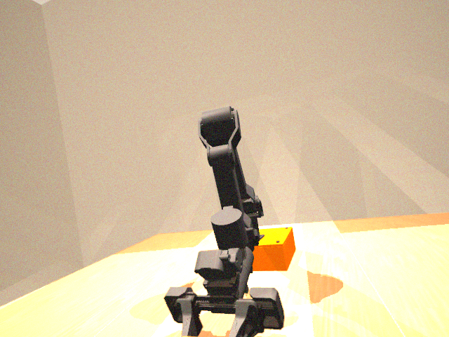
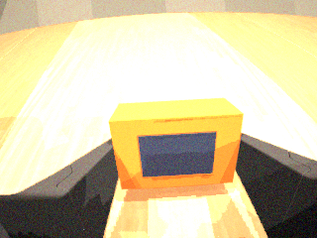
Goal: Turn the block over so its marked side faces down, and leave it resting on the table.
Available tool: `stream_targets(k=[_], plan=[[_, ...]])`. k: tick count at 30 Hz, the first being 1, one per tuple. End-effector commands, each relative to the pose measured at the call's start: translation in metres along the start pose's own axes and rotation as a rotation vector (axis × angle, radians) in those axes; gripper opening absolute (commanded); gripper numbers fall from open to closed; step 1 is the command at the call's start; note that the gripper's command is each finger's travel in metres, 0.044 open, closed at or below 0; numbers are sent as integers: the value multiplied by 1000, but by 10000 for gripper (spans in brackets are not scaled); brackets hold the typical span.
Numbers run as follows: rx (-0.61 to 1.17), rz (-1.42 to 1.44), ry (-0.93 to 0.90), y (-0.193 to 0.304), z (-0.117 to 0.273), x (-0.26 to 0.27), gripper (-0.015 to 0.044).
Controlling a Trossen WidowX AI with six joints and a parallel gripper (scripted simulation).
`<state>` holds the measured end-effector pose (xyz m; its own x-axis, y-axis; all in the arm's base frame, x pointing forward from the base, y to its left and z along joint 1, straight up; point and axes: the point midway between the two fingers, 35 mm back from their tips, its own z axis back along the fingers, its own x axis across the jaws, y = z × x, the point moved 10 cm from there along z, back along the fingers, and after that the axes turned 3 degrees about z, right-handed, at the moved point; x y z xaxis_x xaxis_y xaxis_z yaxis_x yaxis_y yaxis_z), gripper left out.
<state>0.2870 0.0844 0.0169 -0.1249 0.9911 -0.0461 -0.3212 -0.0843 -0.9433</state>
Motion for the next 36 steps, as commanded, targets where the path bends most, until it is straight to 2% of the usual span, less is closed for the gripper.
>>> stream_targets(k=[1, 5, 22, 36], plan=[[-6, 3, 3, -1, 0, 0, 0], [-6, 3, 3, -1, 0, 0, 0], [-6, 3, 3, -1, 0, 0, 440], [-6, 3, 3, -1, 0, 0, 440]])
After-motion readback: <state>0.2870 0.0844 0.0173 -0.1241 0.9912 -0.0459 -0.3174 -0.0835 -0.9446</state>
